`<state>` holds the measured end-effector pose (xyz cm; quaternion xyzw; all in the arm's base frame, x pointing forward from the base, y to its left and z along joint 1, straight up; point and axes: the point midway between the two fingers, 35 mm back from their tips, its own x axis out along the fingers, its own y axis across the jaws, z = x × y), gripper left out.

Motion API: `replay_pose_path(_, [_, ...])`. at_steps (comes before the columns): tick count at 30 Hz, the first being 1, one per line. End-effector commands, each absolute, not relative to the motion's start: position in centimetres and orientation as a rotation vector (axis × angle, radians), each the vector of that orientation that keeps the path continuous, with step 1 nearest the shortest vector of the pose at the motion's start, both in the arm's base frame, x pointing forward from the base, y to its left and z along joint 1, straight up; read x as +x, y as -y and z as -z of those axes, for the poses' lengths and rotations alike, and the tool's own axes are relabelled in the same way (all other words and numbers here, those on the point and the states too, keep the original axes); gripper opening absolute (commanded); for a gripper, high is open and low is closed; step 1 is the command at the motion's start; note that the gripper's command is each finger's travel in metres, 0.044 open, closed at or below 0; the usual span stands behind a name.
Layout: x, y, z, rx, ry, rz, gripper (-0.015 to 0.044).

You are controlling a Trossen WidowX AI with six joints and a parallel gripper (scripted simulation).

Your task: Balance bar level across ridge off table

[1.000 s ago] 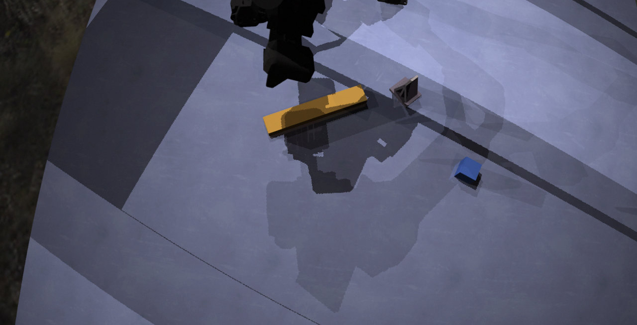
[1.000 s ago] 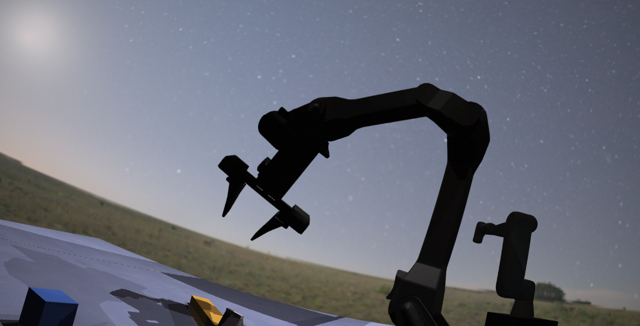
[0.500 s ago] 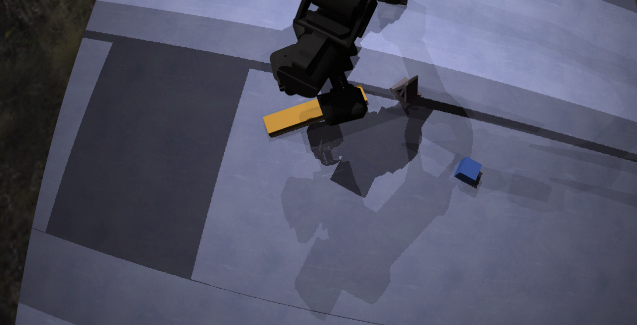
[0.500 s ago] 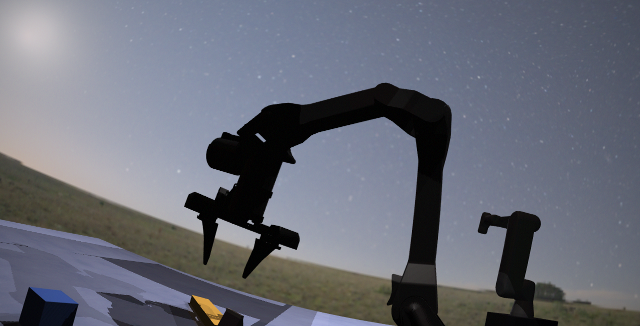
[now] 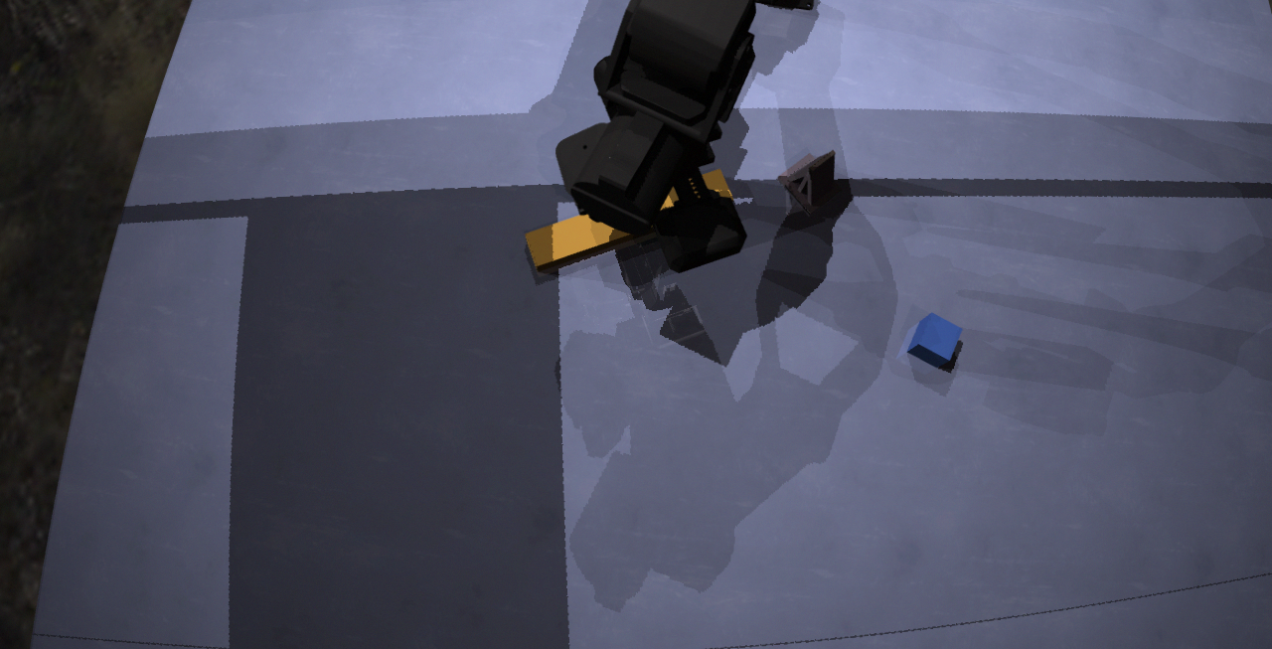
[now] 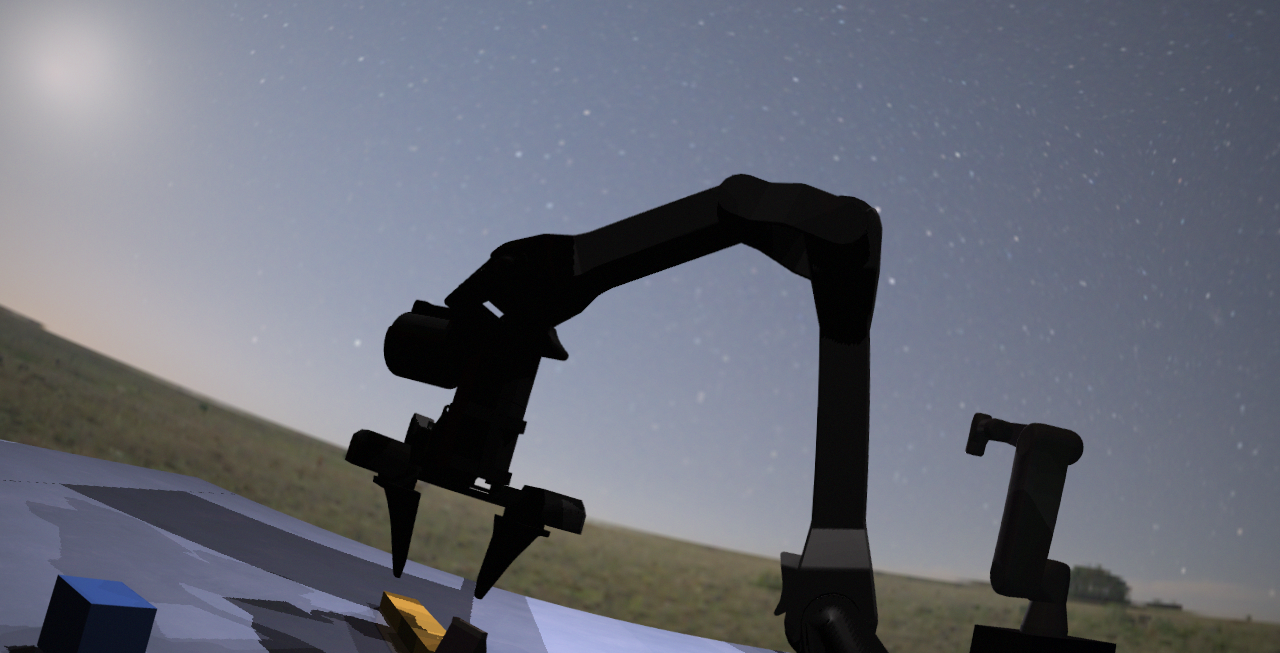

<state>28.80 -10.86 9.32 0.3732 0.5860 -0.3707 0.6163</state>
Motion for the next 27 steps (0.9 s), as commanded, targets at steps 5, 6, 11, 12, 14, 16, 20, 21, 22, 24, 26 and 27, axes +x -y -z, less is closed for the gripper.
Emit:
replay_pose_path(5, [28.6,10.7,-7.4,0.859,-1.365,0.85,0.0315])
replay_pose_path(6, [28.6,10.7,-7.3,0.859,-1.365,0.85,0.0315])
replay_pose_path(11, [28.6,10.7,-6.7,0.859,-1.365,0.85,0.0315])
replay_pose_path(12, [28.6,10.7,-6.6,0.859,-1.365,0.85,0.0315])
replay_pose_path(14, [28.6,10.7,-6.2,0.859,-1.365,0.85,0.0315])
replay_pose_path(16, [28.7,10.7,-5.9,0.859,-1.365,0.85,0.0315])
replay_pose_path(20, [28.7,10.7,-5.2,0.859,-1.365,0.85,0.0315])
replay_pose_path(21, [28.7,10.7,-5.1,0.859,-1.365,0.85,0.0315])
replay_pose_path(22, [28.7,10.7,-4.9,0.859,-1.365,0.85,0.0315])
replay_pose_path(24, [28.7,10.7,-4.8,0.859,-1.365,0.85,0.0315])
replay_pose_path(26, [28.7,10.7,-4.8,0.859,-1.365,0.85,0.0315])
replay_pose_path(27, [28.7,10.7,-4.8,0.859,-1.365,0.85,0.0315])
